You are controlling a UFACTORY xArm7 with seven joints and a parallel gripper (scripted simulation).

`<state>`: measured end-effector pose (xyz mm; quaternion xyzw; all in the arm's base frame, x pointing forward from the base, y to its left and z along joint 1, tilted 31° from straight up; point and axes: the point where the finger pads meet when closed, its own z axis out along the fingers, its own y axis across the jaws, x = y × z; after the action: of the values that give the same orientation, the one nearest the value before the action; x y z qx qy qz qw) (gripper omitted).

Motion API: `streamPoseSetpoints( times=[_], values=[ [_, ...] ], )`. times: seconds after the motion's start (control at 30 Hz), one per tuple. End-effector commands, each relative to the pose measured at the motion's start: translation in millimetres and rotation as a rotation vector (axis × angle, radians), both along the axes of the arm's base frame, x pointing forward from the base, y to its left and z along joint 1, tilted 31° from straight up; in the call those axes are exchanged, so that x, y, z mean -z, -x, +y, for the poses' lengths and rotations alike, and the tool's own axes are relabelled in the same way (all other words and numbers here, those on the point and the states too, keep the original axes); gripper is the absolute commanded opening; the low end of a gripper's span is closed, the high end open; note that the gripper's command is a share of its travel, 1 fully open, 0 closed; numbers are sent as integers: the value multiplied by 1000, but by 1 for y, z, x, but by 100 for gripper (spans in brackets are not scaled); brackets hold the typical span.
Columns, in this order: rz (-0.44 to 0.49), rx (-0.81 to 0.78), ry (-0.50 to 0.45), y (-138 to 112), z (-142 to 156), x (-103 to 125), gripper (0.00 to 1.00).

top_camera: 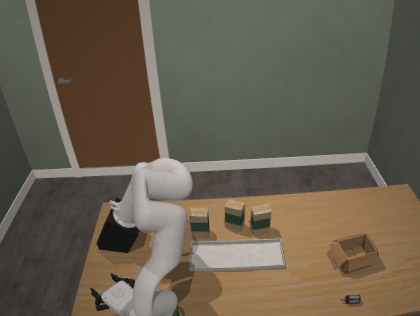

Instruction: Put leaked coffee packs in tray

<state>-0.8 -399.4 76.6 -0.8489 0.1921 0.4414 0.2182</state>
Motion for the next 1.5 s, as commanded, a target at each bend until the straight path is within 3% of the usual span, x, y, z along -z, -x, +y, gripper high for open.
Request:
streamPoseSetpoints(
  times=[0.0,0.7,1.0,1.1,1.17,1.47],
  values=[
    [0,2,4,1,-1,-1,100],
    [-6,-22,5,-5,-1,-6,100],
    [-88,-316,10,-73,9,-61,100],
    [-92,-329,10,-75,10,-64,100],
    [-129,-465,6,-104,21,-87,100],
    [-200,-737,-13,-153,54,-128,100]
  ],
)
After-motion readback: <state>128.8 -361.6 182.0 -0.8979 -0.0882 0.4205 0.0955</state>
